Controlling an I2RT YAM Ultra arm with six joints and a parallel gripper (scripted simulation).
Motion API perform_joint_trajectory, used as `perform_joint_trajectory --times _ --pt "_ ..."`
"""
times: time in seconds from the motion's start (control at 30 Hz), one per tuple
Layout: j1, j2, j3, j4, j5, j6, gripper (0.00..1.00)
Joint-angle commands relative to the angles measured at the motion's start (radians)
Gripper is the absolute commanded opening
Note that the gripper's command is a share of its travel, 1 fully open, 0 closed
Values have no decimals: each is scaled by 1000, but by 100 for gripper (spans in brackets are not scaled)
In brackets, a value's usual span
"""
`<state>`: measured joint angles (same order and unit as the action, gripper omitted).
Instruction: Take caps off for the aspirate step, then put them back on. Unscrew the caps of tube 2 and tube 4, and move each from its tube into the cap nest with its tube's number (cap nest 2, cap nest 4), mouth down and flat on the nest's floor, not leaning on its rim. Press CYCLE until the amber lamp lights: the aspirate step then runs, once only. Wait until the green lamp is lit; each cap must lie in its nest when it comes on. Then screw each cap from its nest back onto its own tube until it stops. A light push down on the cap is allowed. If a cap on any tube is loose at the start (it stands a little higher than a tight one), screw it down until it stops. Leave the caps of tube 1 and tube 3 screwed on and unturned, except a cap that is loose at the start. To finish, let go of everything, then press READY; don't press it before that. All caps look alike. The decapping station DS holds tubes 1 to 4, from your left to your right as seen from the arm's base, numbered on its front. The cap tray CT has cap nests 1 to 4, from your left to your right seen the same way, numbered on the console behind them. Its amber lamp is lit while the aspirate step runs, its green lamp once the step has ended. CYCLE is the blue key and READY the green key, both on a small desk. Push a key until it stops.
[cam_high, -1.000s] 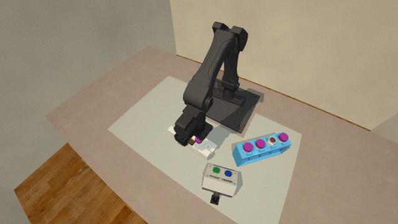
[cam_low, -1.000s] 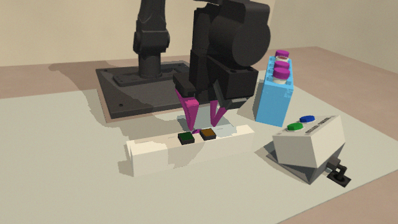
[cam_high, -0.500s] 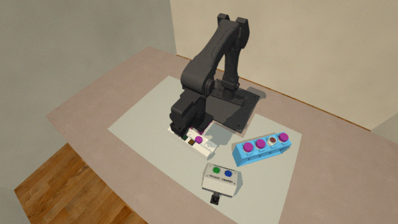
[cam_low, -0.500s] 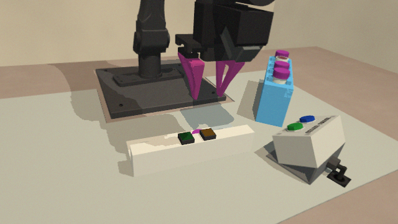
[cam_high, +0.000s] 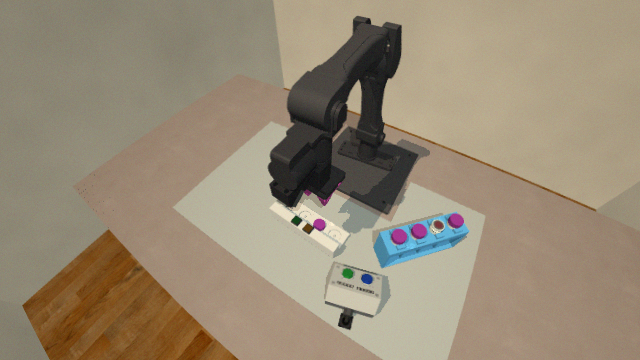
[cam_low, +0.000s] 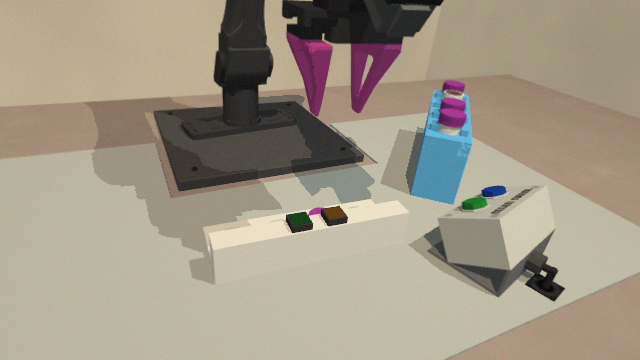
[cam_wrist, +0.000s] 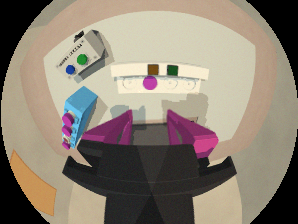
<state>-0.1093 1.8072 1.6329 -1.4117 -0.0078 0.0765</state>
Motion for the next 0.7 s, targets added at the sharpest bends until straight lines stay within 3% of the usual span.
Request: perform_joint_trajectory --times 0.0,0.03,0.2,0.27,0.3,0.53,0.57,0.6,0.63,0.67 --pt "-1 -6 8 -21 0 -3 47" --pt "-1 -6 8 -21 0 -3 47" --pt "125 -17 -3 -19 -4 521 49" --pt "125 -17 -3 -19 -4 521 49" --pt "151 -16 -2 -20 -5 646 49" --pt "227 -10 7 -21 -8 974 49" --pt "252 -6 12 -22 -8 1082 49" --pt "252 -6 12 -22 -8 1082 49" --pt "276 -2 18 -23 -9 1190 49" --pt "277 -2 18 -23 -9 1191 49"
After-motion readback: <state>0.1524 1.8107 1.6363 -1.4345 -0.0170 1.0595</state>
